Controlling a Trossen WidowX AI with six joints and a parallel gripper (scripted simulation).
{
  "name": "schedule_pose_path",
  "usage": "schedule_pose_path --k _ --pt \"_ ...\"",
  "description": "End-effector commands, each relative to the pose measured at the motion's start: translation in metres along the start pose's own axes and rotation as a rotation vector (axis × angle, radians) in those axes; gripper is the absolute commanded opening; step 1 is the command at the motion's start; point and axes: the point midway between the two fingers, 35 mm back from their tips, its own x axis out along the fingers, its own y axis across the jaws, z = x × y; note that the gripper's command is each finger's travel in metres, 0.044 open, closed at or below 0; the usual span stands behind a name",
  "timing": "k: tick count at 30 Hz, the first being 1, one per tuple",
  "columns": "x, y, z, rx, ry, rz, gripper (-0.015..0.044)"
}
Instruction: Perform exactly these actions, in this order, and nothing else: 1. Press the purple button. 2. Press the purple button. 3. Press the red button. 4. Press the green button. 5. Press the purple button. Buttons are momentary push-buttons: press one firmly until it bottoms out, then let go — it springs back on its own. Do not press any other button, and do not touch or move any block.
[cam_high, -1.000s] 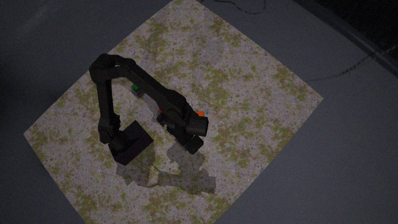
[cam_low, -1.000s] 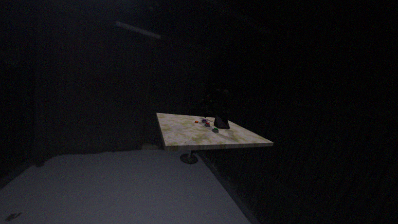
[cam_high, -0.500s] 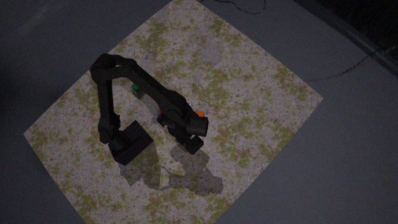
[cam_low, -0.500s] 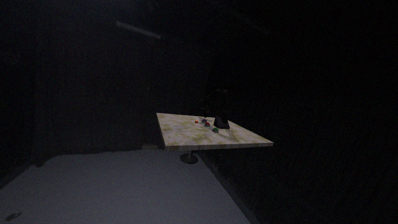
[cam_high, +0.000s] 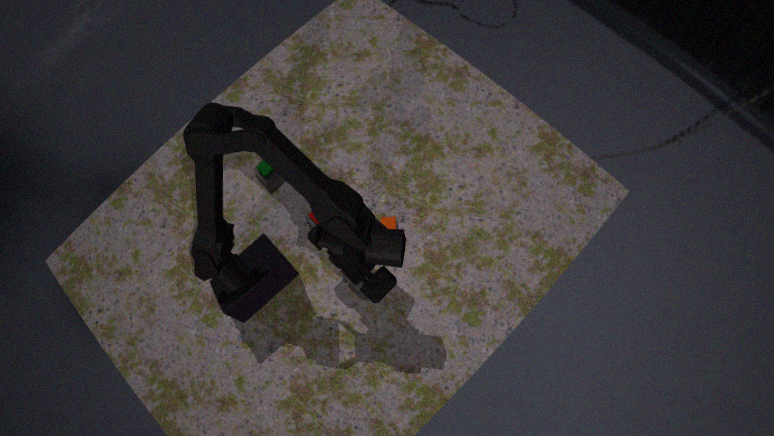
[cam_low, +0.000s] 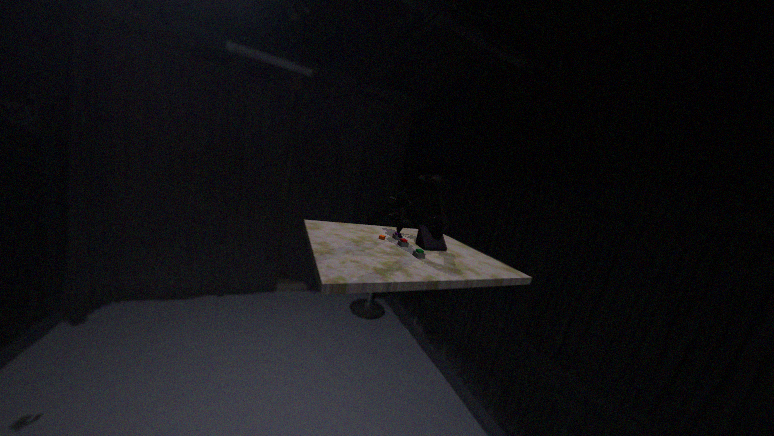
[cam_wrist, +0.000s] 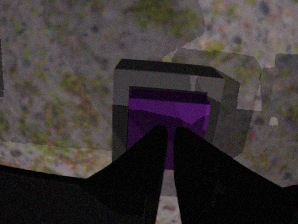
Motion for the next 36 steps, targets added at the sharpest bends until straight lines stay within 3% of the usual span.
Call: schedule_pose_path --k 1,20,25,36 --pt "0.008 0.001 -0.001 0.004 -0.001 0.004 0.002" --pt "0.009 0.001 -0.001 0.004 -0.001 0.004 0.002" --pt "-0.026 0.001 -0.001 0.004 -0.001 0.003 0.002" --pt "-0.018 0.001 -0.001 0.004 -0.001 0.003 0.002"
